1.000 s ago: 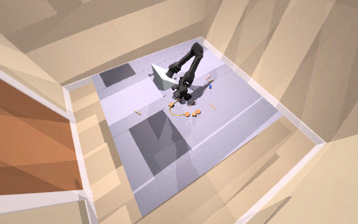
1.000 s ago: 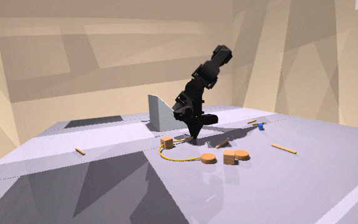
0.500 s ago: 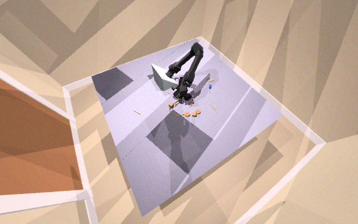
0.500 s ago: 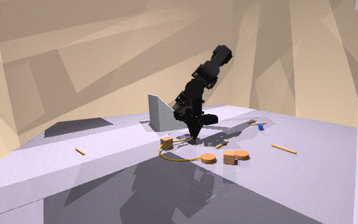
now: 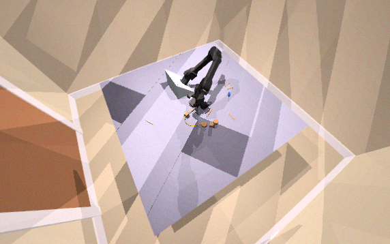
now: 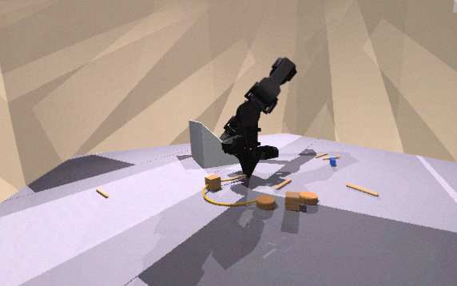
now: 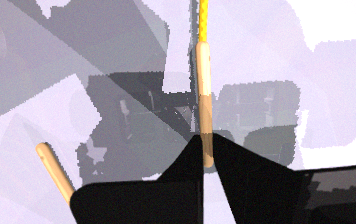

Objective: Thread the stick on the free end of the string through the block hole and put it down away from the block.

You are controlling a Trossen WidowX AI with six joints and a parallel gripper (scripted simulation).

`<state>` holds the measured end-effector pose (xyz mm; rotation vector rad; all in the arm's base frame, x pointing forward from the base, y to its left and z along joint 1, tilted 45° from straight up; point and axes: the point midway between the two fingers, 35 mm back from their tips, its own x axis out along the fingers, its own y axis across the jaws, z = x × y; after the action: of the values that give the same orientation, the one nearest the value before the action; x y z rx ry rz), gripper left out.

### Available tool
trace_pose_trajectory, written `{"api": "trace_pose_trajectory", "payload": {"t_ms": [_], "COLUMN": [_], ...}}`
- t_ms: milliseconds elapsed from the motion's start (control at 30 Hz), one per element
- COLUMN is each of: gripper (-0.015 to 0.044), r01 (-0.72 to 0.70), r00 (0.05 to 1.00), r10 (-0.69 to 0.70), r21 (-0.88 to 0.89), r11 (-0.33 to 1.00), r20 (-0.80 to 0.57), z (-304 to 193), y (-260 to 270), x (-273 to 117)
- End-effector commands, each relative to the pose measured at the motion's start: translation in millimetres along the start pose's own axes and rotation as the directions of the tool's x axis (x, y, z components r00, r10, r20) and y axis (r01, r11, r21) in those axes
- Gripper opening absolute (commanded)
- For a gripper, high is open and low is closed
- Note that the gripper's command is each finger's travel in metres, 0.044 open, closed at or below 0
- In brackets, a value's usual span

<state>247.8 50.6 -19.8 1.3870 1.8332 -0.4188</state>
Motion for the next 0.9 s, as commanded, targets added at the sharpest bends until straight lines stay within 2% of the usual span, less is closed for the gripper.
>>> {"api": "trace_pose_trajectory", "payload": {"t_ms": [0, 467, 733, 867], "gripper": [0.0000, 0.0000, 0.0210, 0.0210], "r01": [0.000, 0.000, -0.001, -0.007], "r00": [1.000, 1.000, 1.000, 1.000], "r10": [0.000, 0.000, 0.001, 0.007], "r21": [0.003, 0.003, 0.000, -0.002], "r11": [1.000, 1.000, 1.000, 1.000], "r20": [-0.010, -0.010, 0.002, 0.002], "z": [-2.6, -2.6, 1.6, 5.1], "y": [-0.4, -0.4, 1.4, 2.6], "x": [2.1, 2.1, -9.9, -69.7]}}
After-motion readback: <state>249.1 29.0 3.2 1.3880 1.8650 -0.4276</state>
